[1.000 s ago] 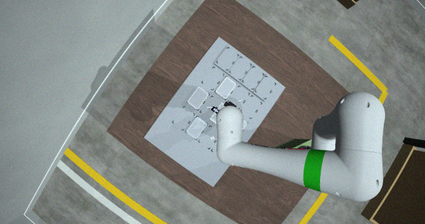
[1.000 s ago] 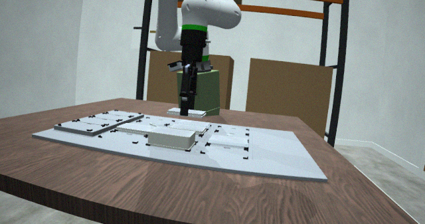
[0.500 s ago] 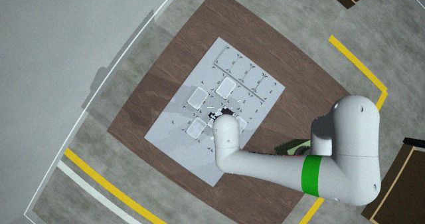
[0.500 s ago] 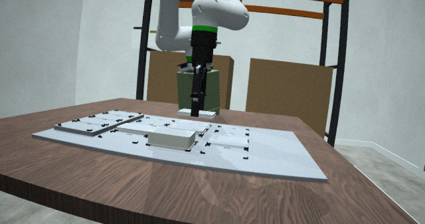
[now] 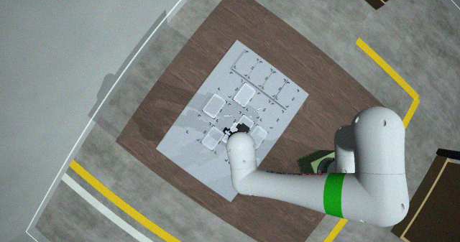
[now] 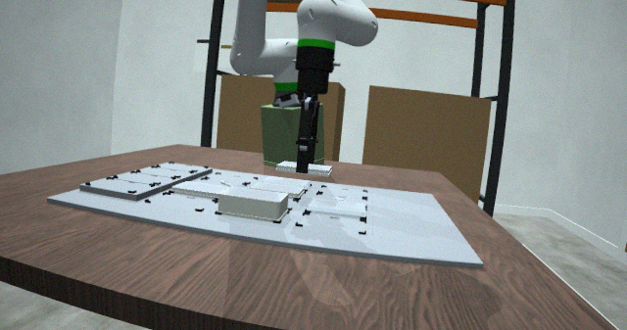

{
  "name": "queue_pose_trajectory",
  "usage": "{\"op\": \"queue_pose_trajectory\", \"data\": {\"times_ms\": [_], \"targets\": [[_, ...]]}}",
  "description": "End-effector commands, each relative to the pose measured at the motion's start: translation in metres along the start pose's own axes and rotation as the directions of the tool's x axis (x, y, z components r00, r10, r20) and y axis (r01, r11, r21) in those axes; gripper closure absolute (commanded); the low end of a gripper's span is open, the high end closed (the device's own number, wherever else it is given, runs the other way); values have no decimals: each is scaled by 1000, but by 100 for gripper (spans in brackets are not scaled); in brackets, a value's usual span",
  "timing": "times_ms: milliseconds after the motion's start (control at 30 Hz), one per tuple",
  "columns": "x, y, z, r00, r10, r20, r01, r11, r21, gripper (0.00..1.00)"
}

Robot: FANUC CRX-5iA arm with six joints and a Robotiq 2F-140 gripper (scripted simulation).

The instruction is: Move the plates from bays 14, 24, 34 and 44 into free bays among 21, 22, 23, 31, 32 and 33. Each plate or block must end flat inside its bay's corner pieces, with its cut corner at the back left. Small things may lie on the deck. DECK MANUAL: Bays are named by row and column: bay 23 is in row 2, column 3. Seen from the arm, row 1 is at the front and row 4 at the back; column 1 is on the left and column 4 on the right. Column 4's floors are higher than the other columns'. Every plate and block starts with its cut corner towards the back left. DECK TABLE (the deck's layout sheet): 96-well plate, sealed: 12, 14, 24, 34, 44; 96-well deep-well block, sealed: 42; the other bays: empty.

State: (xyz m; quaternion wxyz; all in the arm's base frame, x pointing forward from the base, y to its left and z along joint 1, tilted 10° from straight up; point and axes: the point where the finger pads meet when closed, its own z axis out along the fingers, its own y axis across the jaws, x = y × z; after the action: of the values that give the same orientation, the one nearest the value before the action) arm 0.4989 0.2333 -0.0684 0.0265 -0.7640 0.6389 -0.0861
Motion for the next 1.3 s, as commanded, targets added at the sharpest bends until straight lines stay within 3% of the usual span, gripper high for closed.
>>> {"op": "queue_pose_trajectory", "data": {"times_ms": [0,1267], "targets": [[-9,1,-1,1000,0,0,0,1000,2,90],[-96,20,-1,1000,0,0,0,1000,2,90]]}}
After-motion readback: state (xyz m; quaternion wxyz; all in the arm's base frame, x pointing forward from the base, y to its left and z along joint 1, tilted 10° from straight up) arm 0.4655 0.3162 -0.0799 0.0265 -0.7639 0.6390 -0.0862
